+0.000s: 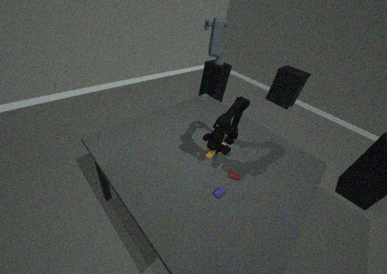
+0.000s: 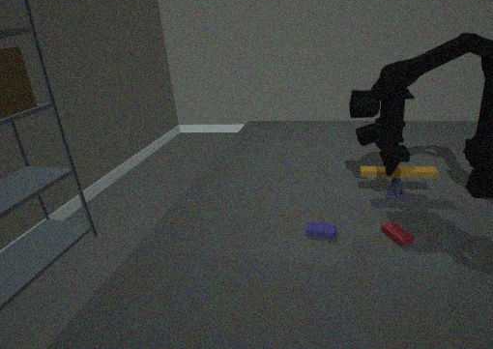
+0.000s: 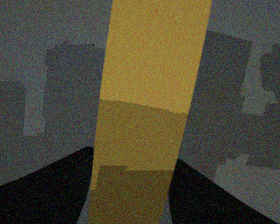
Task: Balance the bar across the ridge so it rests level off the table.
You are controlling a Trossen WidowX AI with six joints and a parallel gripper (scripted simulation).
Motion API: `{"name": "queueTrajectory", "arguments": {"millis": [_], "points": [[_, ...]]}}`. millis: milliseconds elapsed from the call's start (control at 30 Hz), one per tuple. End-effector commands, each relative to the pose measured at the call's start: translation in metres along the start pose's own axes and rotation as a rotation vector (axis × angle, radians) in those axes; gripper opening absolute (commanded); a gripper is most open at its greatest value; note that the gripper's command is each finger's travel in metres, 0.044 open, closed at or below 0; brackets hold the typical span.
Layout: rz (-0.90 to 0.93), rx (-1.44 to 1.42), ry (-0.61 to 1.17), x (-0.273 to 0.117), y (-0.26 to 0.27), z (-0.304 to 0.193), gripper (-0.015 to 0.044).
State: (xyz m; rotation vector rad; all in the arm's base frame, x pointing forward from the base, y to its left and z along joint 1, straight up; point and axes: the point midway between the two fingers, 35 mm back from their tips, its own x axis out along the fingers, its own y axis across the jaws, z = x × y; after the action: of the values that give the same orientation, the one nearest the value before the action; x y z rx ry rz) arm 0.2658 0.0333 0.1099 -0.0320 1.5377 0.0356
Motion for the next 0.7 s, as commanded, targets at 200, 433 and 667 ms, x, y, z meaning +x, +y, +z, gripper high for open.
{"name": "queueTrajectory", "arguments": {"millis": [200, 433, 667], "points": [[0.000, 0.000, 0.001, 0.0001, 0.0000, 0.0000, 0.0172], [0.000, 0.000, 0.001, 0.0001, 0.0000, 0.0000, 0.0185], [0.000, 0.000, 0.001, 0.0001, 0.0000, 0.0000, 0.0185]]}}
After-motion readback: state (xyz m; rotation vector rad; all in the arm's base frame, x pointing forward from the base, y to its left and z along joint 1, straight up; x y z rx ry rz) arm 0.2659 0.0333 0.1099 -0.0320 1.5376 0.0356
